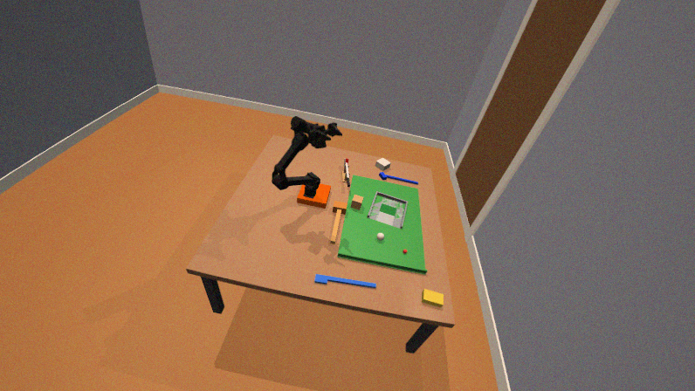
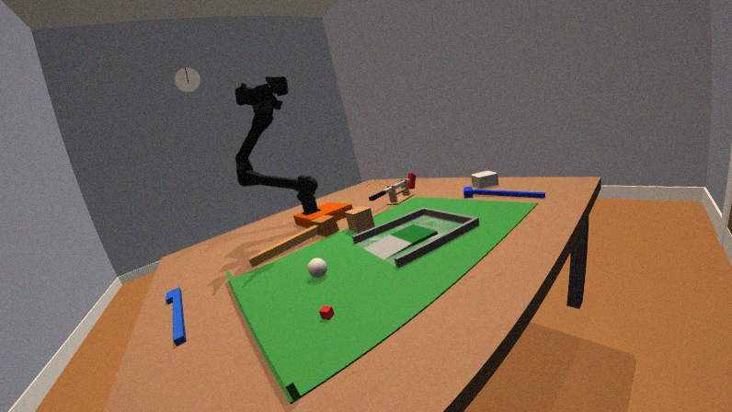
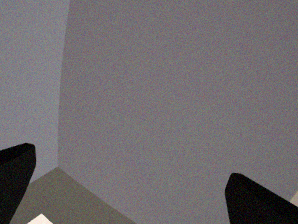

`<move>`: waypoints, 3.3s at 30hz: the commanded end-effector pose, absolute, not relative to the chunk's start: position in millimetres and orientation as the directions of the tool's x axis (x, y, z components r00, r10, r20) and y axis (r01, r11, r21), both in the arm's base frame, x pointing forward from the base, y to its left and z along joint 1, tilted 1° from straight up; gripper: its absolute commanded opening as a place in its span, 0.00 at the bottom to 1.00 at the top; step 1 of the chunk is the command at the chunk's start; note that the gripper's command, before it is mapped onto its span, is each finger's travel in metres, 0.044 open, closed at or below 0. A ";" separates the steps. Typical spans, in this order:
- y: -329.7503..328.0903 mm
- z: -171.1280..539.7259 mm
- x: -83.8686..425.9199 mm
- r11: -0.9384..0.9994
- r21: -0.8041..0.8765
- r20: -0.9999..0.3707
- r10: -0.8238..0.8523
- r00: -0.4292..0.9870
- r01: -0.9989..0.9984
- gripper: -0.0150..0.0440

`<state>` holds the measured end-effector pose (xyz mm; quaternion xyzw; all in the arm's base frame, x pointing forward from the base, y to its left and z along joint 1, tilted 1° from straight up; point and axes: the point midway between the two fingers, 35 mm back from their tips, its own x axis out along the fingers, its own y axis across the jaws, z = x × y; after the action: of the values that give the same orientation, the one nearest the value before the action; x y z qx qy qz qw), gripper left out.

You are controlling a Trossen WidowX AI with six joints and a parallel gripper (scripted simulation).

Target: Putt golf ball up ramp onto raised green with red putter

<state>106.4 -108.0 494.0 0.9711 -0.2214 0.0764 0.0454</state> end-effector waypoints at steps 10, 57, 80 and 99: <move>-6.7 496.5 164.9 -0.424 0.841 0.254 -0.241 0.937 -0.337 1.00; 178.7 96.6 212.8 -0.278 -0.018 -0.958 0.278 -0.063 -0.960 1.00; 182.4 51.2 210.1 -0.278 -0.017 -0.958 0.279 -0.064 -0.960 1.00; 183.1 28.6 210.2 -0.278 -0.017 -0.958 0.279 -0.064 -0.960 1.00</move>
<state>211.6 183.1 34.3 0.4838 -0.3529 -0.6361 -0.4865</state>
